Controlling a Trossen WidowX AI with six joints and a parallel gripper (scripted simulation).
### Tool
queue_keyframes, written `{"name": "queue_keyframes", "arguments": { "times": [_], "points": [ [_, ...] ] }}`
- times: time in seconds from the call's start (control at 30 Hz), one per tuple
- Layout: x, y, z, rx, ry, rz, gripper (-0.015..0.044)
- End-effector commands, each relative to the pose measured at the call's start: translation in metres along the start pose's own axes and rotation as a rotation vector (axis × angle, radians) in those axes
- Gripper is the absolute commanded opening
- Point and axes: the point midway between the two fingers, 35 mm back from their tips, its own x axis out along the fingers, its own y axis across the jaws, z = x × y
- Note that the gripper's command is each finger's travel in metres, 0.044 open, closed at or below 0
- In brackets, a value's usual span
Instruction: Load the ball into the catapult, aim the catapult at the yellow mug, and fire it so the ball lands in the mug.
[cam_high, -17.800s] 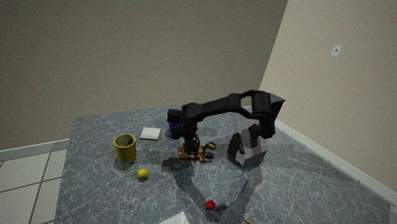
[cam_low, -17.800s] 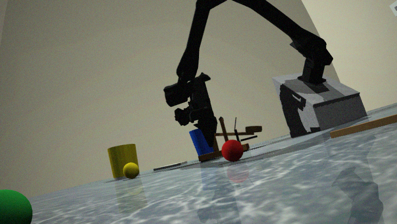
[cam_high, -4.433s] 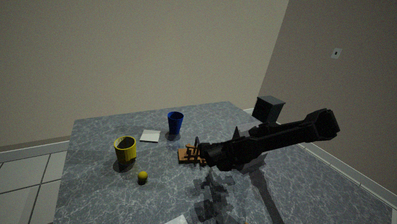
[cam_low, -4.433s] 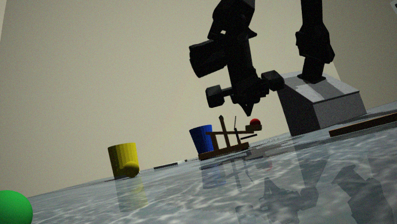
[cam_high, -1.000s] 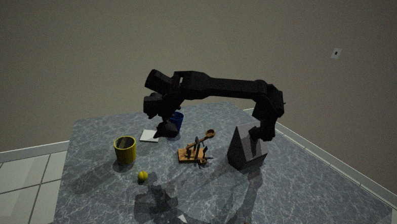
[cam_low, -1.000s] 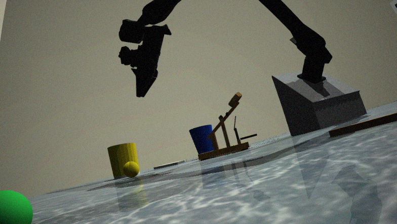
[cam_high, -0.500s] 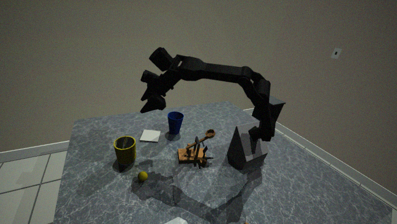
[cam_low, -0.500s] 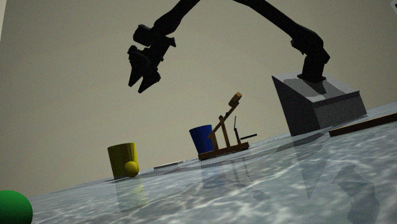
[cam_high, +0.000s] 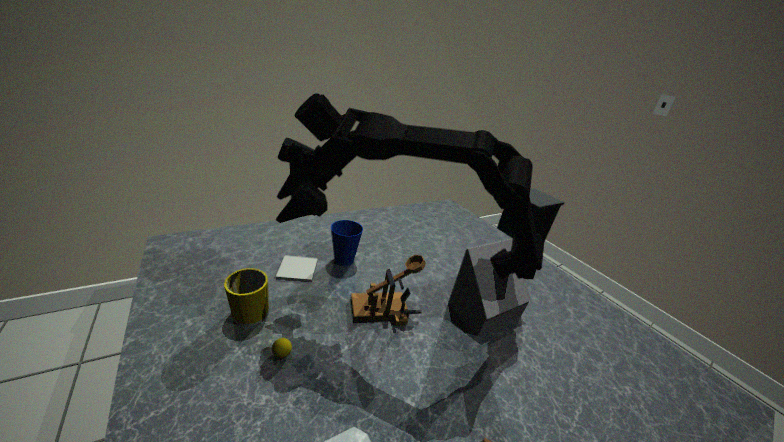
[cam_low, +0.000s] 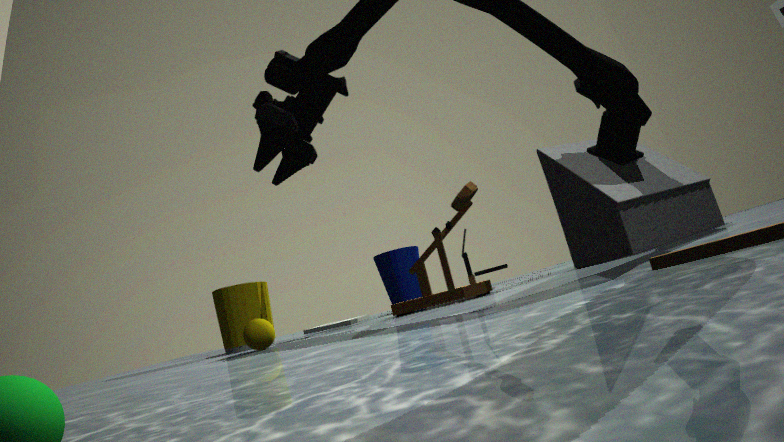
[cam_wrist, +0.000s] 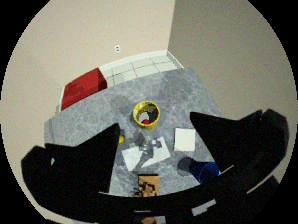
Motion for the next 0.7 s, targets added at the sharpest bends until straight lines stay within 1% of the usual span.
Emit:
{"name": "queue_keyframes", "arguments": {
  "times": [0.0,0.67],
  "points": [
    [0.0009,0.0005,-0.0008,0.005,0.001,0.006,0.0440],
    [0.0000,0.0000,0.0000,0.000,0.000,0.000,0.0440]
  ]
}}
